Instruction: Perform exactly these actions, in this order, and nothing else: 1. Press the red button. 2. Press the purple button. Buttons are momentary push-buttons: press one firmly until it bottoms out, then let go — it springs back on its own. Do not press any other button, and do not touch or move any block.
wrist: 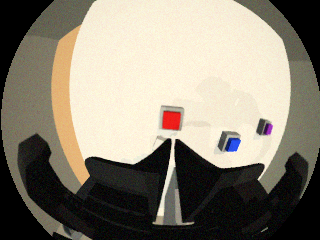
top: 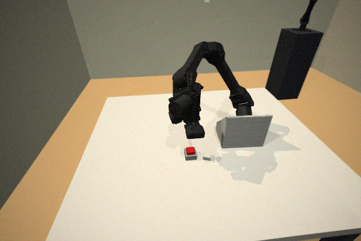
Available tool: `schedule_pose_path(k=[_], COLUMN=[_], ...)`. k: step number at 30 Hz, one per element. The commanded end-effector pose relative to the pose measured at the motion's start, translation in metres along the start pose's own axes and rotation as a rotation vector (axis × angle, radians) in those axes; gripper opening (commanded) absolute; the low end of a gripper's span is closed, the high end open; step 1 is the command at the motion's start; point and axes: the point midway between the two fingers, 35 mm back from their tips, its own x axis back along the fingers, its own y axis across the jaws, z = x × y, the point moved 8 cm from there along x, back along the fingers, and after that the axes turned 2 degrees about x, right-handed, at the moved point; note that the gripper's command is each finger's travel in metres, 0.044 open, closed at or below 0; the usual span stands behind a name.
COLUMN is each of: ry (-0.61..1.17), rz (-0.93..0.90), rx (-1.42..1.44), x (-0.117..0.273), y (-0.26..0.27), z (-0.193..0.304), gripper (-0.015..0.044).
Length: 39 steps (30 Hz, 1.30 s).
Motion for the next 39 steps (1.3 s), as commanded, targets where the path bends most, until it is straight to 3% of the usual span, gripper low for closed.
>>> schedule_pose_path(k=[1, 3, 11, 19, 28, 33, 39], ry=[0.005, 0.004, -0.007, 0.006, 0.007, 0.006, 0.006], rz=[-0.003, -0.010, -0.044, 0.009, 0.011, 0.014, 0.014], rx=[-0.008, -0.005, 0.014, -0.005, -0.007, -0.008, -0.008], x=[0.009, 0.011, 0.018, 0.010, 0.008, -0.048, -0.053], y=[-0.001, -0.014, -0.164, -0.304, -0.308, -0.309, -0.309], z=[0.000, -0.006, -0.030, 0.011, 0.013, 0.013, 0.013], gripper=[0.0020, 0.0020, 0.0020, 0.0020, 0.0020, 0.0020, 0.0020])
